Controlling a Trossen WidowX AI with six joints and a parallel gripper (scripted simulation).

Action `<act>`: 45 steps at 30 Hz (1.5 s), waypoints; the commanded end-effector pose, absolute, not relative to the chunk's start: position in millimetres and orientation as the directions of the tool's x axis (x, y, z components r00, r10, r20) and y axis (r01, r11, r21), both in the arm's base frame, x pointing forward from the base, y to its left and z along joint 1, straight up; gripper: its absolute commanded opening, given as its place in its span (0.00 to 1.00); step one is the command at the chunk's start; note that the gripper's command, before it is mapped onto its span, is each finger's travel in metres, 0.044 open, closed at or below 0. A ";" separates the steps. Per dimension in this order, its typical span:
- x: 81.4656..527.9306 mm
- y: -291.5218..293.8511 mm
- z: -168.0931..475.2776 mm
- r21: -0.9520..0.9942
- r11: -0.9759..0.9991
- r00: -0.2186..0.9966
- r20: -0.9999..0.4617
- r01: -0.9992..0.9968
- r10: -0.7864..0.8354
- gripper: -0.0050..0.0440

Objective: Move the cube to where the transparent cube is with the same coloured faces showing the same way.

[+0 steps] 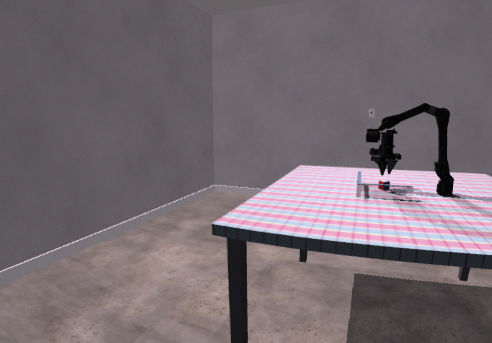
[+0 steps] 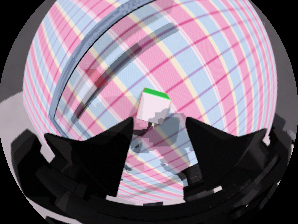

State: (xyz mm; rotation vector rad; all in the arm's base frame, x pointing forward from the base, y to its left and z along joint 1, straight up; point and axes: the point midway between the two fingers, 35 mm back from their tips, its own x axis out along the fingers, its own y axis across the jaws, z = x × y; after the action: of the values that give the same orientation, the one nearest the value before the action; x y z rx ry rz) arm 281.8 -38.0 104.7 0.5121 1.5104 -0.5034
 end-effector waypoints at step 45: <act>287.8 -38.9 46.9 0.012 0.793 0.024 -1.000 0.609 -0.003 0.67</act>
State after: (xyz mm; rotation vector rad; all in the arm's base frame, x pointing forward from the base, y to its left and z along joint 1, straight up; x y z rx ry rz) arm 287.6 -38.5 47.9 0.5156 1.4929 -0.5052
